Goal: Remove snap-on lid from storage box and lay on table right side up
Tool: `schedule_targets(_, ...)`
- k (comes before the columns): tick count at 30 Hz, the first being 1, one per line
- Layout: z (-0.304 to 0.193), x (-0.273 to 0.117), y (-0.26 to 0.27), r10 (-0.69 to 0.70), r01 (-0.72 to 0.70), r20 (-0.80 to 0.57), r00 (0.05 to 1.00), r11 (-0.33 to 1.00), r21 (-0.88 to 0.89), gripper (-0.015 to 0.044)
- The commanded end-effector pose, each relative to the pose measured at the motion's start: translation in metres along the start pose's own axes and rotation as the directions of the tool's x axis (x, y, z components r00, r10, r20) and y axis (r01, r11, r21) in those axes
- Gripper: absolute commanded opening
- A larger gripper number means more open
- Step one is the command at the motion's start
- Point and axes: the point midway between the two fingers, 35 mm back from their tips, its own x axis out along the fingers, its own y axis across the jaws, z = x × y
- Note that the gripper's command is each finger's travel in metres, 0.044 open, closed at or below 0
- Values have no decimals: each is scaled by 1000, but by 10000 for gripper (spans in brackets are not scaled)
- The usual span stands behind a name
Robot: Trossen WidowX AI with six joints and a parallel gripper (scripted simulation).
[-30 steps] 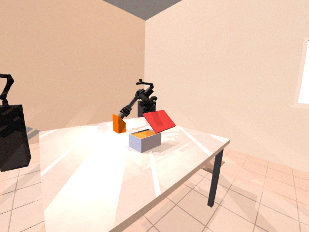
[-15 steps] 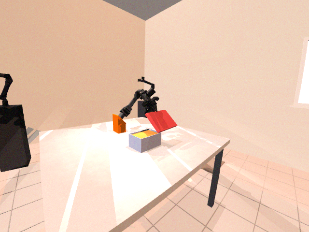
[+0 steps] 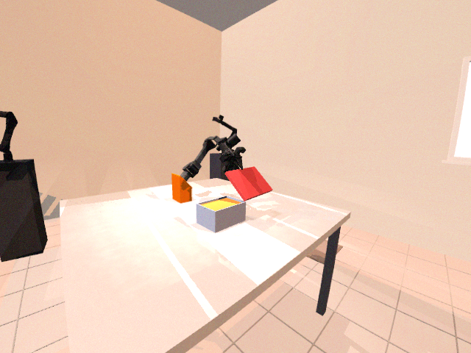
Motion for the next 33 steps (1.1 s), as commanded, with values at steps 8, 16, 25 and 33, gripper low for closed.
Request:
schedule_targets(8, -27, -5, 4, 19, -19, -2, 1000, 1000, -5, 0)
schedule_targets(16, -43, -7, 3, 19, -19, -2, 1000, 1000, -5, 0)
schedule_targets(25, -61, -8, 1, 19, -19, -3, 1000, 1000, -5, 0)
schedule_targets(33, -77, -10, 0, 19, -19, -4, 1000, 1000, -4, 0)
